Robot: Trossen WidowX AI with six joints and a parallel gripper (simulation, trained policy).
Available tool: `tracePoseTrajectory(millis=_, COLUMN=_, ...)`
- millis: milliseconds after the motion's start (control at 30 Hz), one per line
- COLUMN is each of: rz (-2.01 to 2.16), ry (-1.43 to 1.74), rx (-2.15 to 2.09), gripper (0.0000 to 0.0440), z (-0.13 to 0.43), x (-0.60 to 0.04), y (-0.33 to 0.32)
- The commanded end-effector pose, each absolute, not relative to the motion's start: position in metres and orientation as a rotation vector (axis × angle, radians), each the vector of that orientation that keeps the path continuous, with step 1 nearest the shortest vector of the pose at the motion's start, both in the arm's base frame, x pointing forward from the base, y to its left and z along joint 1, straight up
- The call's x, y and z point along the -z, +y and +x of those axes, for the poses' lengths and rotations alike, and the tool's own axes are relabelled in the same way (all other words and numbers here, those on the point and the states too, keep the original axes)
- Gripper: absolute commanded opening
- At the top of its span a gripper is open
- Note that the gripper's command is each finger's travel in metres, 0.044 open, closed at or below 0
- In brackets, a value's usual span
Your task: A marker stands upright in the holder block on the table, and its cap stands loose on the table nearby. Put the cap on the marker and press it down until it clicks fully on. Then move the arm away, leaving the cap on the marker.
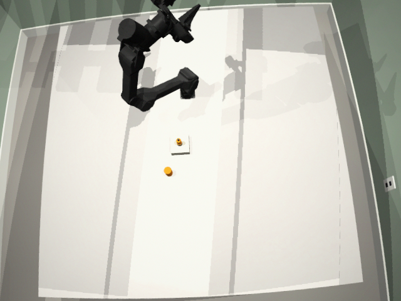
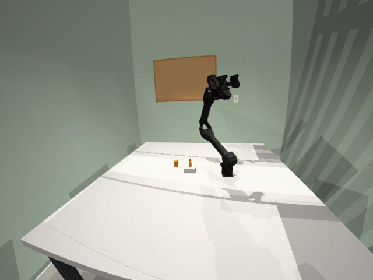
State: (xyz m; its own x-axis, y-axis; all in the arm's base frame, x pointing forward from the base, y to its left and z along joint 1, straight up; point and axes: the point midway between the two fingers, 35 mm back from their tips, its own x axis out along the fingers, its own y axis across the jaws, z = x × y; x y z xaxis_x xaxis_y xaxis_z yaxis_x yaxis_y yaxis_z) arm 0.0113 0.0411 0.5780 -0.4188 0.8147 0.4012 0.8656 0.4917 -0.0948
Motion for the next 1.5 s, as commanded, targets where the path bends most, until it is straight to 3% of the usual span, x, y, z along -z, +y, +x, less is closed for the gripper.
tracePoseTrajectory(millis=0, rz=-1.443, ry=-2.372, rx=0.158, gripper=0.0327, z=0.006, x=-0.572, y=0.049)
tracePoseTrajectory(millis=1467, rz=-1.931, ry=-2.529, rx=-0.029, gripper=0.0330, z=-0.022, x=-0.507, y=0.112)
